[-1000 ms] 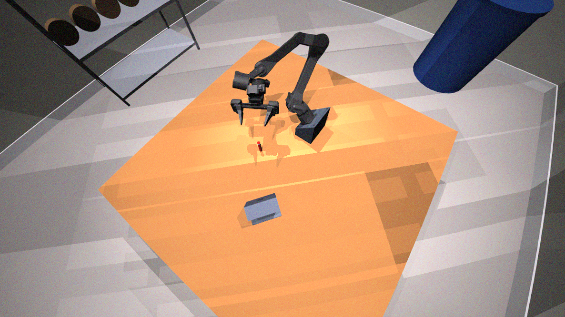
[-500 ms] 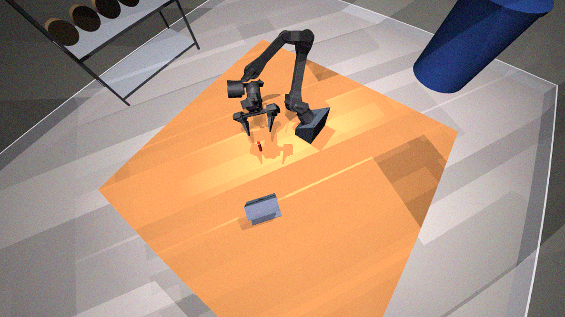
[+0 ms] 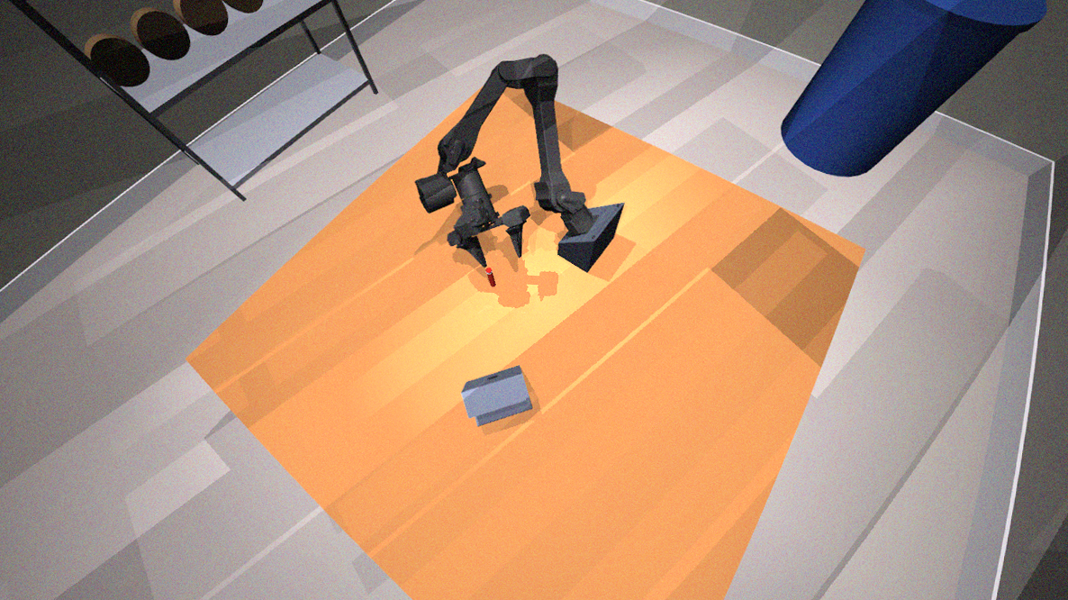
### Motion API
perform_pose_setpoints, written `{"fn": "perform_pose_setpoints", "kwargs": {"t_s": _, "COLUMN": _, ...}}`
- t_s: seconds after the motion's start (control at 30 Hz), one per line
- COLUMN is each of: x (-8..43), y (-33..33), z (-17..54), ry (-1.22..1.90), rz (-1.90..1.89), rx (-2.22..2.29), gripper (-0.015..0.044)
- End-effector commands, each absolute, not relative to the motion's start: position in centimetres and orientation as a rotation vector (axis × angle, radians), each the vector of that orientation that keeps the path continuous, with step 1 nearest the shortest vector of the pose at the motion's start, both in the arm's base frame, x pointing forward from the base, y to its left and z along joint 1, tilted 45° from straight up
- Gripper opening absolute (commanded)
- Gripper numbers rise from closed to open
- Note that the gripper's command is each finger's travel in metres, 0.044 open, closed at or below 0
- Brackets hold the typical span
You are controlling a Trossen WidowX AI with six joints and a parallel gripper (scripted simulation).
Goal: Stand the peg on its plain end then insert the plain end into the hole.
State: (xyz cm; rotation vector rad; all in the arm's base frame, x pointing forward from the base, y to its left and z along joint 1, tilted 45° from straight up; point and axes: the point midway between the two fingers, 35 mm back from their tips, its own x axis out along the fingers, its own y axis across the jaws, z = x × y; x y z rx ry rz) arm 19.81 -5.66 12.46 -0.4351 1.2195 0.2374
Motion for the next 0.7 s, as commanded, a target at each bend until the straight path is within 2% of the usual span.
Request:
{"fn": "perform_pose_setpoints", "kwargs": {"t_s": 0.0, "x": 19.7, "y": -6.1, "z": 12.0, "ry": 1.325, "rz": 0.191, "rx": -0.445, "gripper": 0.044}}
{"fn": "perform_pose_setpoints", "kwargs": {"t_s": 0.67, "x": 21.1, "y": -7.9, "z": 12.5, "ry": 1.726, "rz": -0.198, "rx": -0.808, "gripper": 0.044}}
